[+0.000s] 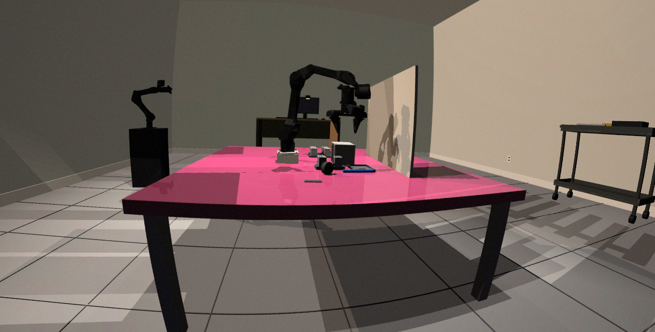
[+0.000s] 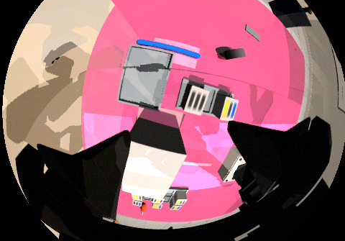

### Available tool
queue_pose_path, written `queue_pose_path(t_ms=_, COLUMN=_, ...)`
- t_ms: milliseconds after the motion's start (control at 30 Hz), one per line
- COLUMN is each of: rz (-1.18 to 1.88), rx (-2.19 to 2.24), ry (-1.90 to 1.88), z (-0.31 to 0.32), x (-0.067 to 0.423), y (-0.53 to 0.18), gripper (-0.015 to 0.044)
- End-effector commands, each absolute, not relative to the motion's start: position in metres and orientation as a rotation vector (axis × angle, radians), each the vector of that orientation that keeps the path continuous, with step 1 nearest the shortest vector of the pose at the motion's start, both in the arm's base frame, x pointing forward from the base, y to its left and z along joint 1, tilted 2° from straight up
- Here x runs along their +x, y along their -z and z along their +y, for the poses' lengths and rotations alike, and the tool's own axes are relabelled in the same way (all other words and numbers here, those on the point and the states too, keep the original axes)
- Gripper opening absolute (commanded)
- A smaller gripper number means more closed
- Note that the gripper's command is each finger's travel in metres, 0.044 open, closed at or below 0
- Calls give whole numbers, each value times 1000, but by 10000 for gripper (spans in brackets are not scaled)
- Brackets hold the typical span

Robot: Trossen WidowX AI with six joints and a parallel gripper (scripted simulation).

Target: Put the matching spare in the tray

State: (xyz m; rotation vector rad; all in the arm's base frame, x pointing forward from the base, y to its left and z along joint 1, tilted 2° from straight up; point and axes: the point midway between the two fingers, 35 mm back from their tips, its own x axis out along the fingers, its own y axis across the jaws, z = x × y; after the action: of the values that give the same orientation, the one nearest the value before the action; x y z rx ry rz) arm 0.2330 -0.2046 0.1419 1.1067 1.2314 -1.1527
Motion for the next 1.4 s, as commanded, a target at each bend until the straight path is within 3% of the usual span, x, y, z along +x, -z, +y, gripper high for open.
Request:
queue_pose_path(t_ms=0, rz=1070, rx=1365, ry=1416, z=-215, x=185, y=-121, gripper=440)
queue_pose_path(t_ms=333, rz=1070, rx=1365, ry=1416, z=-215, x=185, y=-121, gripper=440)
queue_pose_path(t_ms=533, rz=1070, rx=1365, ry=1416, z=-214, x=188, y=-87, gripper=300)
queue_pose_path(t_ms=1367, rz=1069, rx=1365, ry=1416, z=-216, x=189, y=-64, gripper=300)
